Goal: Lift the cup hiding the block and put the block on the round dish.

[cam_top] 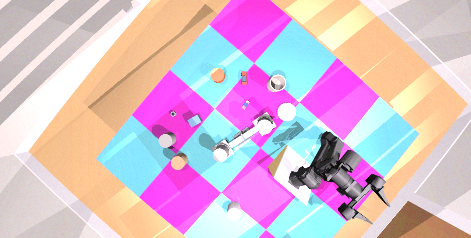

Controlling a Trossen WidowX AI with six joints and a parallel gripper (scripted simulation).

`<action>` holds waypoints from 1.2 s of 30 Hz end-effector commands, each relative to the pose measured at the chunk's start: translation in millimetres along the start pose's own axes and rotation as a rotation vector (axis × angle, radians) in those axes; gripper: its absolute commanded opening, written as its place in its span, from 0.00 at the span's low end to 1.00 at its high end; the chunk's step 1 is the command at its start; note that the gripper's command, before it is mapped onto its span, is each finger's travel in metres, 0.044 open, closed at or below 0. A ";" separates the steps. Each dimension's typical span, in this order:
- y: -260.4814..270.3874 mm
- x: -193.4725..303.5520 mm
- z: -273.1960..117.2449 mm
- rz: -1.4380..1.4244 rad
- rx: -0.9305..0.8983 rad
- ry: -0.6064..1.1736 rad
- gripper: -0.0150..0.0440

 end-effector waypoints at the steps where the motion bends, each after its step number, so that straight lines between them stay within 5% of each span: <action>1: 0.2 0.3 0.0 0.005 -0.001 0.002 0.98; 36: 65.5 52.1 -5.7 1.042 -0.168 0.556 1.00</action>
Point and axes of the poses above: the point midway between the two fingers, 35 mm back from their tips, its own z axis out along the fingers, its own y axis across the jaws, x = y × z, the point moved 10 cm from there along -z, back along the fingers, and after that the axes turned 13 degrees about -z, right-handed, at the moved point
